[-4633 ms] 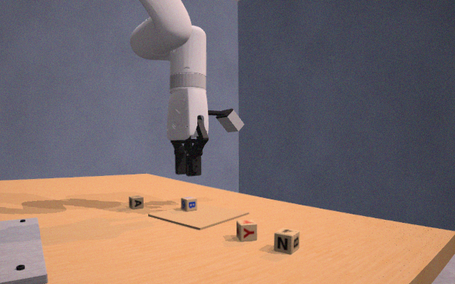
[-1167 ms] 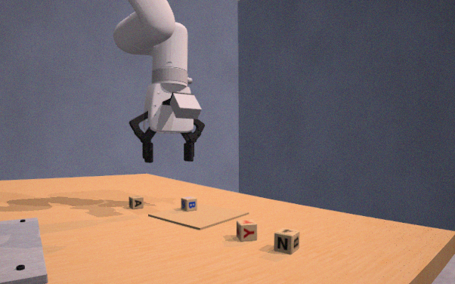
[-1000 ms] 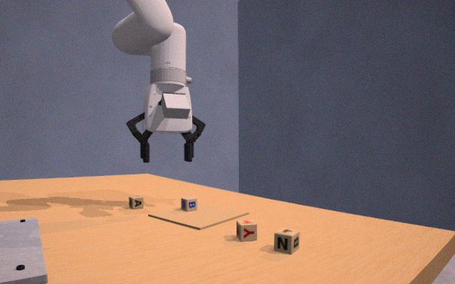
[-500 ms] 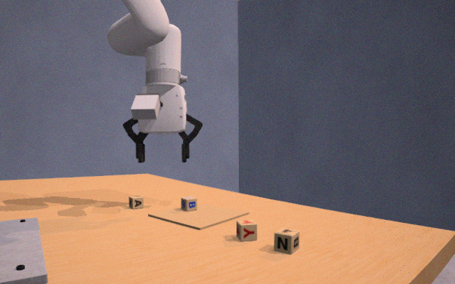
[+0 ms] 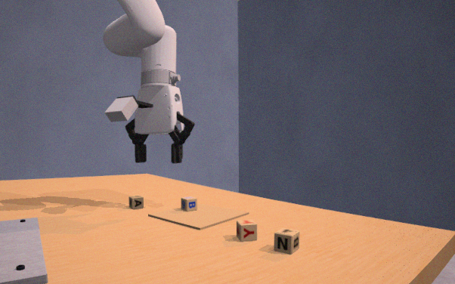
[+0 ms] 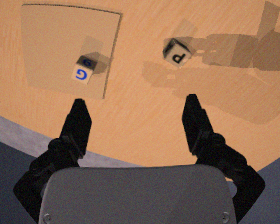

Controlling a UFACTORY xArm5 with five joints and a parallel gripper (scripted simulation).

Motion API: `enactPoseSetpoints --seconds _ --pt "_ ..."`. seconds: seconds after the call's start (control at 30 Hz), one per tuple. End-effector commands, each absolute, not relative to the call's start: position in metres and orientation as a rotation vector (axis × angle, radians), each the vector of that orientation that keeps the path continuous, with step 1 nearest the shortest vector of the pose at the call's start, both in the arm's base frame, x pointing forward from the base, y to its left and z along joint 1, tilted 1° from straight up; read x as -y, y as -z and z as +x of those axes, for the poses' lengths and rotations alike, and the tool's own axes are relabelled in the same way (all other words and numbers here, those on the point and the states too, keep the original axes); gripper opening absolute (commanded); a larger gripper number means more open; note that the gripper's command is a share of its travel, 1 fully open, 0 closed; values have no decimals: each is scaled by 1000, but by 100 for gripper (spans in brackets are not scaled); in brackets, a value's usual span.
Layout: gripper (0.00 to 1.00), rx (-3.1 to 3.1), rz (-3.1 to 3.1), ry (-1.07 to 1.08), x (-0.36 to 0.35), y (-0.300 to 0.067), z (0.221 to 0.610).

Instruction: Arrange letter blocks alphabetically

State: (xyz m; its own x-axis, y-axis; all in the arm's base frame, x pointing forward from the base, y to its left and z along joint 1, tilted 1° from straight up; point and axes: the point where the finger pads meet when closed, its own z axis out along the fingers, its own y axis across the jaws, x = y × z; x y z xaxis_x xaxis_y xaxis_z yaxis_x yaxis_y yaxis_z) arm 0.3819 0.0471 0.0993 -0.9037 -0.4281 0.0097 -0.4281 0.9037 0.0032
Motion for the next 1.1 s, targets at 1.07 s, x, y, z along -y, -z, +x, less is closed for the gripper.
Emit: enactPoseSetpoints --seconds 1.07 --pt "100 3001 -913 -4 -69 -98 367"
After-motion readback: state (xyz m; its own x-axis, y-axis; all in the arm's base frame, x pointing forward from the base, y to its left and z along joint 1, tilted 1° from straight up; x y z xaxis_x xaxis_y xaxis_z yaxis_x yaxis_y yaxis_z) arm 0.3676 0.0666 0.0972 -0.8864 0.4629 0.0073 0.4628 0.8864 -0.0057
